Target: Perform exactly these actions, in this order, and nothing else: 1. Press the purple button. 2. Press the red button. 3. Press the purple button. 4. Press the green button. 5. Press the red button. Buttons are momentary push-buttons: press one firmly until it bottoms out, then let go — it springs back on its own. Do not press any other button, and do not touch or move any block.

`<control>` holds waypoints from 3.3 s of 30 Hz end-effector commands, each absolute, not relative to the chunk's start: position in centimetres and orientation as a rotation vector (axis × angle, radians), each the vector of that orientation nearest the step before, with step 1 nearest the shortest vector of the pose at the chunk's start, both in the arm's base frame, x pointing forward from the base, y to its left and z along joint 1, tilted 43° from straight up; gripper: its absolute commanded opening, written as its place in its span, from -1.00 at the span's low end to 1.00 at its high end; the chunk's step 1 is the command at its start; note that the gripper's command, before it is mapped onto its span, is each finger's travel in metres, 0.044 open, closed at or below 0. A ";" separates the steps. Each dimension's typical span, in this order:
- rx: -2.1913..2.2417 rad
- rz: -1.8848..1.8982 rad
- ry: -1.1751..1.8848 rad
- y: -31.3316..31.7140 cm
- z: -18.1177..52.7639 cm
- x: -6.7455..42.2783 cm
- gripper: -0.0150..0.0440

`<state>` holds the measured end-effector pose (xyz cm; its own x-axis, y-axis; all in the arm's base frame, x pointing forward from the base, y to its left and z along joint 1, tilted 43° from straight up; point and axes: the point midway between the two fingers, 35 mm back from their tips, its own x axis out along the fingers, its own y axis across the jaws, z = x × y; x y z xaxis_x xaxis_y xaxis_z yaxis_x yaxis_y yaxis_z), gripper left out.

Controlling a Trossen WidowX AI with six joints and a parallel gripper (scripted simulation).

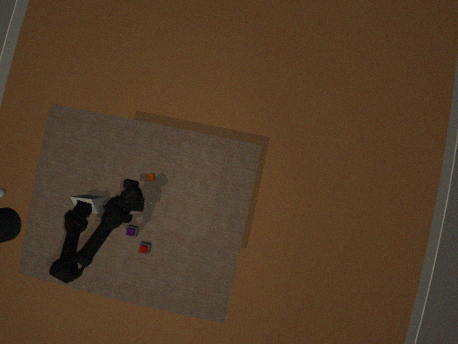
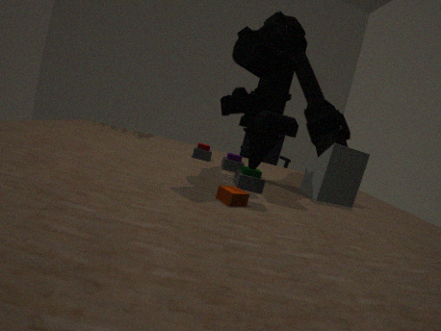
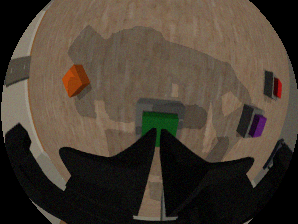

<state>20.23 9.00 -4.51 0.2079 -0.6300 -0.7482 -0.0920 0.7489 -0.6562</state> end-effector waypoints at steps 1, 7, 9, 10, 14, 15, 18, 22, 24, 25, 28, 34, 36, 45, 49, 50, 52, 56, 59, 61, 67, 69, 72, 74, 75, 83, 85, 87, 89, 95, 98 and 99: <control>-0.677 -0.417 1.329 8.5 -5.0 20.3 -0.42; -0.677 -0.417 1.329 8.5 -5.0 20.3 -0.42; -0.677 -0.417 1.329 8.5 -5.0 20.3 -0.42; -0.677 -0.417 1.329 8.5 -5.0 20.3 -0.42; -0.677 -0.417 1.329 8.5 -5.0 20.3 -0.42; -0.677 -0.417 1.329 8.5 -5.0 20.3 -0.42; -0.677 -0.417 1.329 8.5 -5.0 20.3 -0.42; -0.672 -0.416 1.329 9.3 -4.2 20.1 -0.42; -0.676 -0.416 1.330 10.5 -2.7 19.6 -0.42; -0.676 -0.416 1.330 10.7 -2.5 19.6 -0.42; -0.676 -0.416 1.330 10.7 -2.5 19.6 -0.42; -0.675 -0.413 1.332 14.1 1.3 18.6 -0.42; -0.675 -0.414 1.332 14.7 2.1 18.3 -0.42; -0.667 -0.398 1.340 14.0 3.5 20.0 -0.42; -0.654 -0.374 1.345 10.9 7.7 24.5 -0.42; -0.654 -0.373 1.344 10.2 8.5 25.2 -0.42; -0.654 -0.373 1.340 8.4 10.4 26.5 -0.42; -0.663 -0.389 1.331 4.3 14.2 28.4 -0.42; -0.676 -0.413 1.325 1.0 17.0 29.0 -0.42; -0.682 -0.424 1.323 -0.3 18.1 29.0 -0.42; -0.683 -0.425 1.323 -0.4 18.2 29.0 -0.42; -0.683 -0.425 1.323 -0.6 18.0 29.1 -0.42; -0.682 -0.425 1.322 -2.8 15.3 30.0 -0.42; -0.684 -0.427 1.320 -4.2 13.9 30.3 -0.42; -0.685 -0.427 1.320 -4.4 13.7 30.3 -0.42; -0.684 -0.427 1.320 -4.6 13.4 30.4 -0.42; -0.684 -0.427 1.320 -4.8 13.2 30.5 -0.42; -0.684 -0.427 1.320 -5.1 12.9 30.6 -0.42; -0.684 -0.428 1.320 -5.3 12.7 30.7 -0.42; -0.685 -0.428 1.320 -5.9 12.0 30.9 -0.42; -0.685 -0.428 1.319 -6.2 11.6 31.0 -0.42; -0.685 -0.429 1.319 -6.3 11.5 31.0 -0.42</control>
<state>30.90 -5.99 12.12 0.2170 -0.6476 -0.7304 -0.0856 0.7327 -0.6751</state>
